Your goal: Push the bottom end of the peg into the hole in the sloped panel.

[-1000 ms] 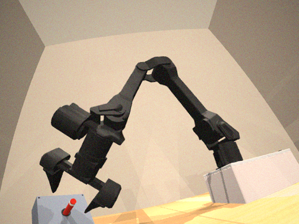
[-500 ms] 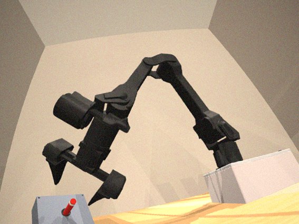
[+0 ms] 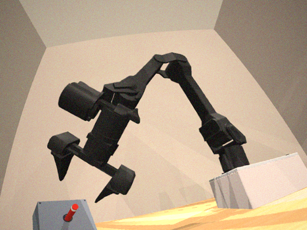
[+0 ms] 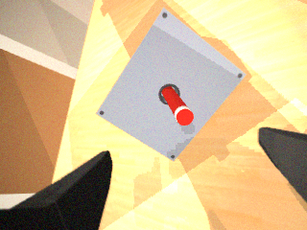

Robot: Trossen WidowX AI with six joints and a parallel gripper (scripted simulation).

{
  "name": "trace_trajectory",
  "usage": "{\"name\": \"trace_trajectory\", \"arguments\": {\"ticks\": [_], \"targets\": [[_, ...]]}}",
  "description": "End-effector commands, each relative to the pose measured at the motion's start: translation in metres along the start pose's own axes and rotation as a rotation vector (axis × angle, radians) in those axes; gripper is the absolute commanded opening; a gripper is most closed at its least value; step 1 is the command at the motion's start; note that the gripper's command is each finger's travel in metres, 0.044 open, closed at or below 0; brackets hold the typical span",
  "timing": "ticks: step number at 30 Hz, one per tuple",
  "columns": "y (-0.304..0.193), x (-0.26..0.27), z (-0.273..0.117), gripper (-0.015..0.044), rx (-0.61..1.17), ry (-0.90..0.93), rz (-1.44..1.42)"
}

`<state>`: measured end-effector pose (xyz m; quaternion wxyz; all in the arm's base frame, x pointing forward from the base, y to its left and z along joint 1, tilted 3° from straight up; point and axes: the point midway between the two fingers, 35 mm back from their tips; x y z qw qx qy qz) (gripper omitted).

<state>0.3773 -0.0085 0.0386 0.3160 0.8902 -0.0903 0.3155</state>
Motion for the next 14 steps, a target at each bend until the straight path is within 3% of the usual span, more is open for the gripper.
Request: {"name": "trace_trajectory", "arguments": {"ticks": [1,14], "targets": [[0.0,0.0,-0.008,0.044,-0.002,0.004,0.007],[-0.001,0.0,-0.022,0.044,-0.002,0.004,0.006]]}}
Point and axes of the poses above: the point midway between the two fingers, 35 mm back from their tips, its own z axis out along the fingers, its own x axis across the jaws, y = z × x, and after that the axes turned 5 degrees about z, right-handed
